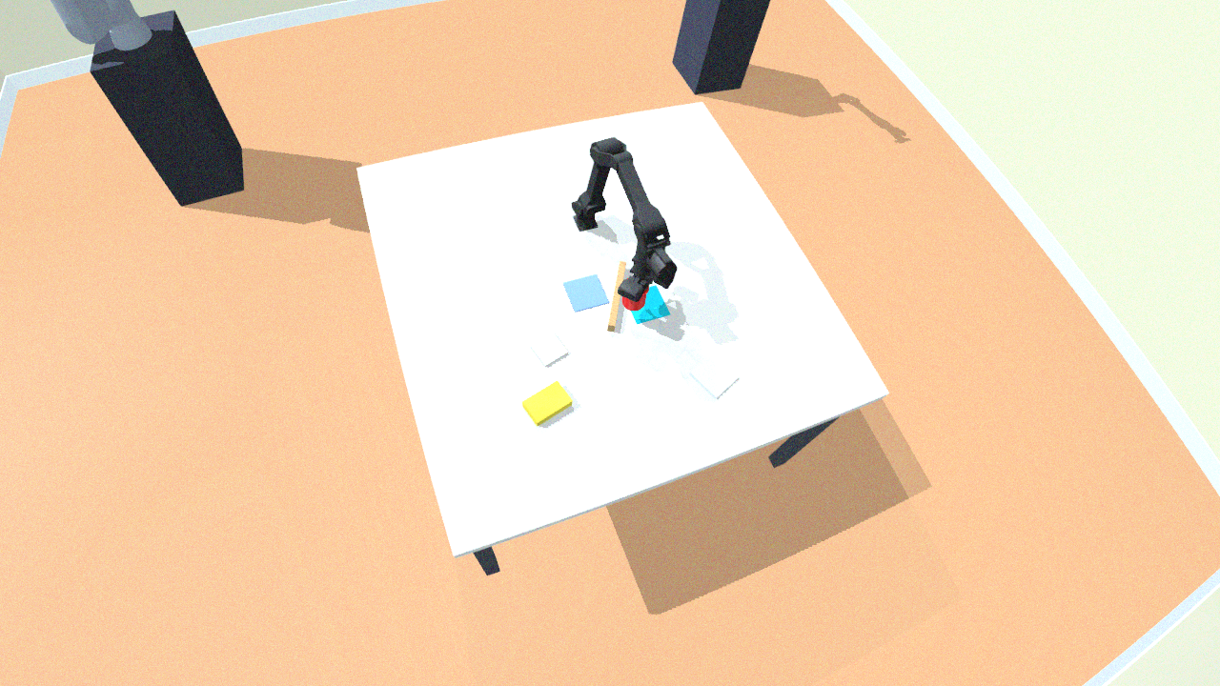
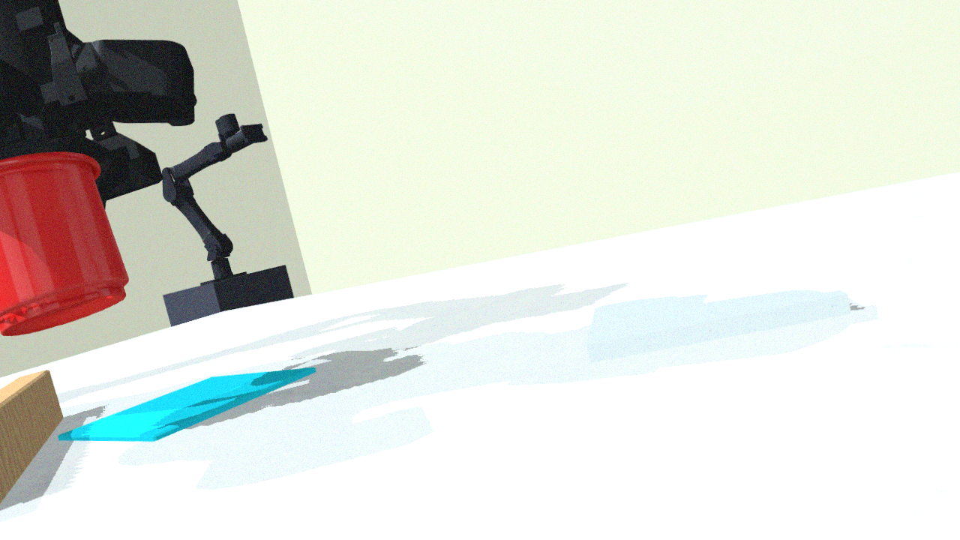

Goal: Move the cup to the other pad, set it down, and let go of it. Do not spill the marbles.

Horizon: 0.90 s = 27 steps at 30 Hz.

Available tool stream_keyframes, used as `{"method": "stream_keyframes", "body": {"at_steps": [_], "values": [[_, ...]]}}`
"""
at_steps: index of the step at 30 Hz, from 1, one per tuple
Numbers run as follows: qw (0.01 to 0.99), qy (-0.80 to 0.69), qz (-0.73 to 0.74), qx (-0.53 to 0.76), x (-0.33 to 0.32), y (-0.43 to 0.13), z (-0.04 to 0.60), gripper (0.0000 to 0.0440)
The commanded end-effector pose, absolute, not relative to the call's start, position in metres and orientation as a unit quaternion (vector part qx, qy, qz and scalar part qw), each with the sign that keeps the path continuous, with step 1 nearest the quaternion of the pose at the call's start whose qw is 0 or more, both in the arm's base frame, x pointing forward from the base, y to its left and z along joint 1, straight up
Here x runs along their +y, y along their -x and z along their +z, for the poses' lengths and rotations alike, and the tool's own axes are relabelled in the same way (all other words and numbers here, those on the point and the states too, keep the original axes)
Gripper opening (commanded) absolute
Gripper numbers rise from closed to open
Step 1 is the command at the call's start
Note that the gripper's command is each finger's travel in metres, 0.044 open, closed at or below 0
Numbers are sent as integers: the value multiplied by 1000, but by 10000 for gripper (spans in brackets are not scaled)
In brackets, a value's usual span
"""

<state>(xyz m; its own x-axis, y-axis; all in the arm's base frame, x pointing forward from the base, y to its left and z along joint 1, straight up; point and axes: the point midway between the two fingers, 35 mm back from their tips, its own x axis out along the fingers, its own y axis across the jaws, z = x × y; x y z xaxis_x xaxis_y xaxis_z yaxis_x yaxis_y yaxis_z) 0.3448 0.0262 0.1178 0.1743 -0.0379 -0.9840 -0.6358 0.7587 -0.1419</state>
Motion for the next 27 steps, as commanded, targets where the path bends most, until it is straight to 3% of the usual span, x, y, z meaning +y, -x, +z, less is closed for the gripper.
{"method": "stream_keyframes", "body": {"at_steps": [1,19,27], "values": [[716,280,217,602,42,-349,112,0],[709,289,231,601,90,-343,74,1],[708,288,224,605,89,-338,56,32]]}}
